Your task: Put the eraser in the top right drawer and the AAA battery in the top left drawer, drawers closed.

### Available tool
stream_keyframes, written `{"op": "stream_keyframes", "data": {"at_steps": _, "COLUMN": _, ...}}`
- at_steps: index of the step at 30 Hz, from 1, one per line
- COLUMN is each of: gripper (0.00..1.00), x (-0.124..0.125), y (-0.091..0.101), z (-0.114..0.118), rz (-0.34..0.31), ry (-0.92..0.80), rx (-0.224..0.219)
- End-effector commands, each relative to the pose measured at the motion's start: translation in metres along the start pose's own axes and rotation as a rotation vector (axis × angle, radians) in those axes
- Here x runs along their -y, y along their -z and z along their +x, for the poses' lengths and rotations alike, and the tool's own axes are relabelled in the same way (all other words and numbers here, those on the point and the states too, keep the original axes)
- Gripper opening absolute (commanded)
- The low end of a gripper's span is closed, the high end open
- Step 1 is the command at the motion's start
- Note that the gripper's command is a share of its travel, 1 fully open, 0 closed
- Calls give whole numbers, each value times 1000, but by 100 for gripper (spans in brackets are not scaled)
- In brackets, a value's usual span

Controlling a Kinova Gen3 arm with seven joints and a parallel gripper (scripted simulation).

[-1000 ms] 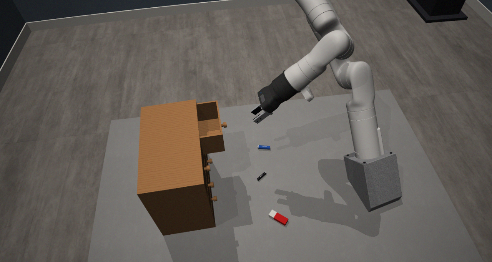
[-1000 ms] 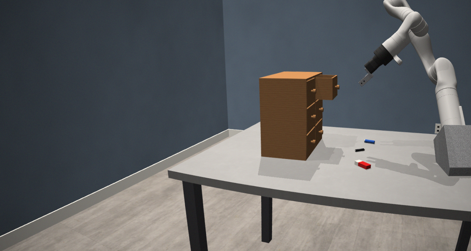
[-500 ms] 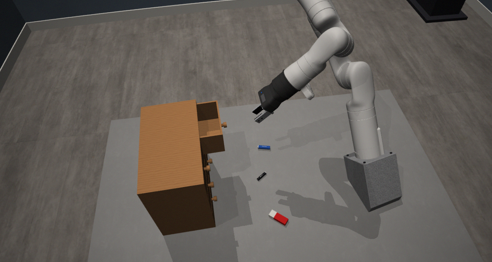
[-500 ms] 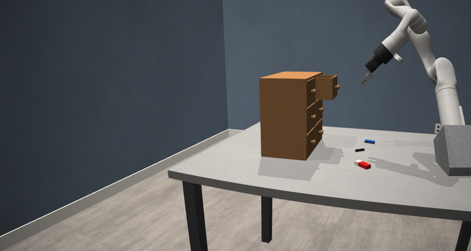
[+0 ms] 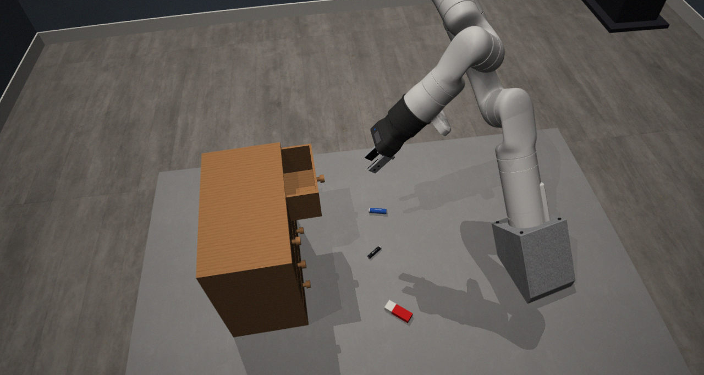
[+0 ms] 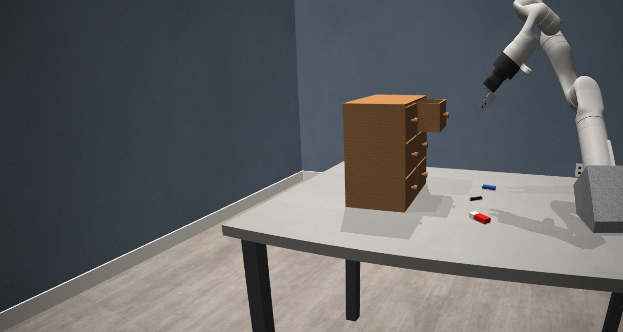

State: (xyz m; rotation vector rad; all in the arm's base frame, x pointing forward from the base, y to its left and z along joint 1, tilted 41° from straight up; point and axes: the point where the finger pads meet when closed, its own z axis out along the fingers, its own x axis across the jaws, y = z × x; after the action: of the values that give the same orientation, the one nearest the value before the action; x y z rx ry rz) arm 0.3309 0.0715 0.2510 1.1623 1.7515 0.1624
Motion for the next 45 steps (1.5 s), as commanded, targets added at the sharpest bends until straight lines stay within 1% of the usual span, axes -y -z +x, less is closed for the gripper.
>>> {"op": "stream_keyframes", "data": {"at_steps": 1, "gripper": 67, "x": -5, "y": 4, "z": -1, "rz": 17, "ry": -20, "rx": 1}}
{"op": "stream_keyframes", "data": {"at_steps": 3, "gripper": 67, "x": -5, "y": 7, "z": -2, "rz": 39, "ry": -20, "rx": 2}}
{"op": "stream_keyframes", "data": {"at_steps": 5, "gripper": 67, "x": -5, "y": 7, "z": -2, "rz": 39, "ry": -20, "rx": 2}}
{"op": "stream_keyframes", "data": {"at_steps": 11, "gripper": 67, "x": -6, "y": 18, "z": -1, "rz": 115, "ry": -20, "rx": 1}}
{"op": "stream_keyframes", "data": {"at_steps": 15, "gripper": 67, "x": -7, "y": 27, "z": -1, "rz": 177, "ry": -21, "rx": 1}}
{"op": "stream_keyframes", "data": {"at_steps": 20, "gripper": 67, "x": -8, "y": 40, "z": -1, "rz": 269, "ry": -21, "rx": 0}}
{"op": "stream_keyframes", "data": {"at_steps": 22, "gripper": 67, "x": -8, "y": 40, "z": -1, "rz": 269, "ry": -21, "rx": 0}}
{"op": "stream_keyframes", "data": {"at_steps": 31, "gripper": 67, "x": -11, "y": 65, "z": -1, "rz": 437, "ry": -22, "rx": -1}}
{"op": "stream_keyframes", "data": {"at_steps": 37, "gripper": 67, "x": -12, "y": 79, "z": -1, "rz": 535, "ry": -22, "rx": -1}}
{"op": "stream_keyframes", "data": {"at_steps": 39, "gripper": 67, "x": -12, "y": 79, "z": -1, "rz": 535, "ry": -22, "rx": -1}}
{"op": "stream_keyframes", "data": {"at_steps": 45, "gripper": 67, "x": -14, "y": 90, "z": -1, "rz": 614, "ry": -22, "rx": -2}}
